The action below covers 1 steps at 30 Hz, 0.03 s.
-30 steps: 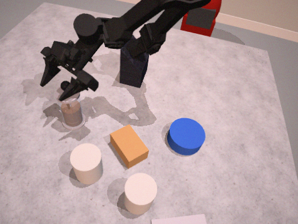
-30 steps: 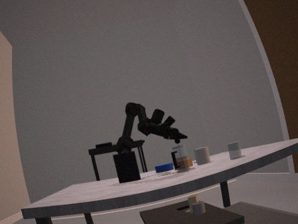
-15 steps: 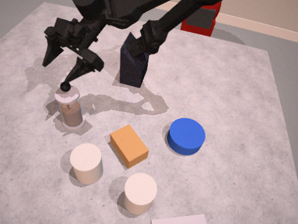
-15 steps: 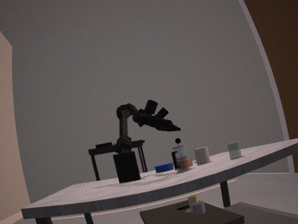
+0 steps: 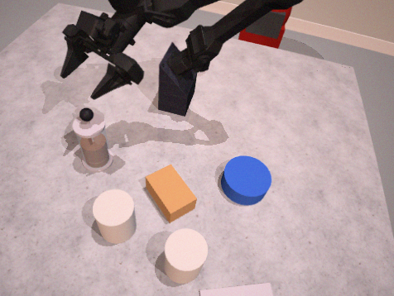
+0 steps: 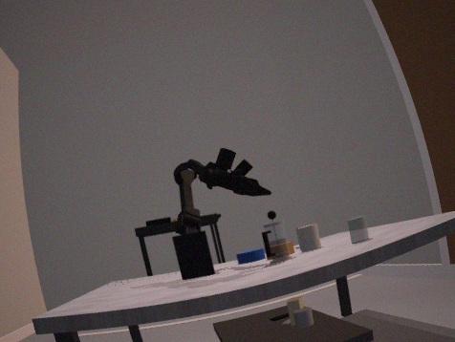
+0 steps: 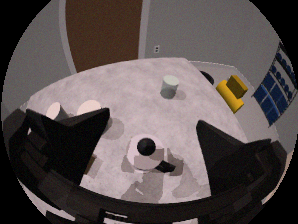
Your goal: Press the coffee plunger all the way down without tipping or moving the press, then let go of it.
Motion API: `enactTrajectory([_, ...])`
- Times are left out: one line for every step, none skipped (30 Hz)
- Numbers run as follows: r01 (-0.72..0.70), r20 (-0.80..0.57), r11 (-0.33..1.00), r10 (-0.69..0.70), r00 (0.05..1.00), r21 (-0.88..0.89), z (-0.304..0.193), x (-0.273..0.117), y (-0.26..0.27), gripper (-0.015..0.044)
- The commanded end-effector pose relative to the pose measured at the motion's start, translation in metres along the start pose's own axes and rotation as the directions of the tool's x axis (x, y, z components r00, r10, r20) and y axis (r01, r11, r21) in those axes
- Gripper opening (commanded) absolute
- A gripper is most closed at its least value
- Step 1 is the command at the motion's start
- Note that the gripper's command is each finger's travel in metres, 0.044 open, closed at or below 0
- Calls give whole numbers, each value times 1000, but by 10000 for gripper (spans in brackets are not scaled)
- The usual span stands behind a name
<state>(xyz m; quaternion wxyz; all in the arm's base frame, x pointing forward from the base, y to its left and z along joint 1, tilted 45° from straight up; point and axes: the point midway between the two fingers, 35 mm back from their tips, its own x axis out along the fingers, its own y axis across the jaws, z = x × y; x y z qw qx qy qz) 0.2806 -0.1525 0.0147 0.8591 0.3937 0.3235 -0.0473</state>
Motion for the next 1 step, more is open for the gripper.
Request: enactTrajectory([-4, 6, 1000, 4, 1000, -9, 3, -1, 2, 440])
